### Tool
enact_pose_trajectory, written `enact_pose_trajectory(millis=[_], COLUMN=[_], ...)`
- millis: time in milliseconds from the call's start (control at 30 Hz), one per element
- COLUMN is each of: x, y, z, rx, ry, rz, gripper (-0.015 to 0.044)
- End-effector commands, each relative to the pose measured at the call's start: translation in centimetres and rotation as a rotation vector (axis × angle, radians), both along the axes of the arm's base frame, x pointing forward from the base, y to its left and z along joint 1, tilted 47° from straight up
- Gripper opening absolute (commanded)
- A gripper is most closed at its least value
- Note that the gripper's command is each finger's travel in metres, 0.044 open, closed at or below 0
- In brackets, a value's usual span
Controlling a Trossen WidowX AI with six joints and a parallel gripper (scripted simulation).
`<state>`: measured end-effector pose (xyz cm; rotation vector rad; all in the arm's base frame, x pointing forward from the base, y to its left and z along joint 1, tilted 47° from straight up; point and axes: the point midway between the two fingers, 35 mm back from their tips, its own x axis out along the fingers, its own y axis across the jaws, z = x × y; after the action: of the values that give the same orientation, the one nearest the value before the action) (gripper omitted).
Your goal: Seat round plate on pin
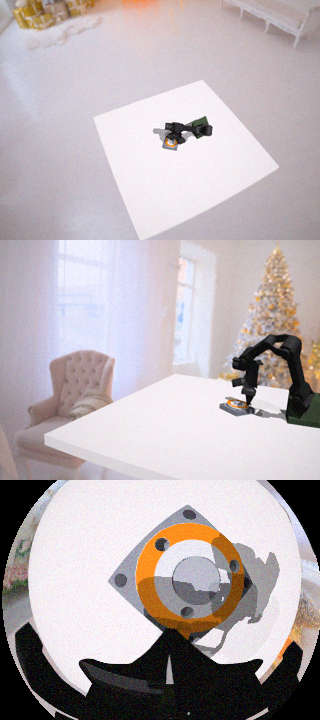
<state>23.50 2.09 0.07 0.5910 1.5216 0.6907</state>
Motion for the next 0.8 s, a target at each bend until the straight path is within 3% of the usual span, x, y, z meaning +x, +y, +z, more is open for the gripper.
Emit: enact_pose_trajectory(millis=[0,767], x=[-0.2,0.2], y=[-0.4,-2.7], z=[-0.4,-2.3], rx=[-0.006,-0.008], ry=[0.002,0.001], rz=[0.002,0.002], gripper=[0.0,0.0])
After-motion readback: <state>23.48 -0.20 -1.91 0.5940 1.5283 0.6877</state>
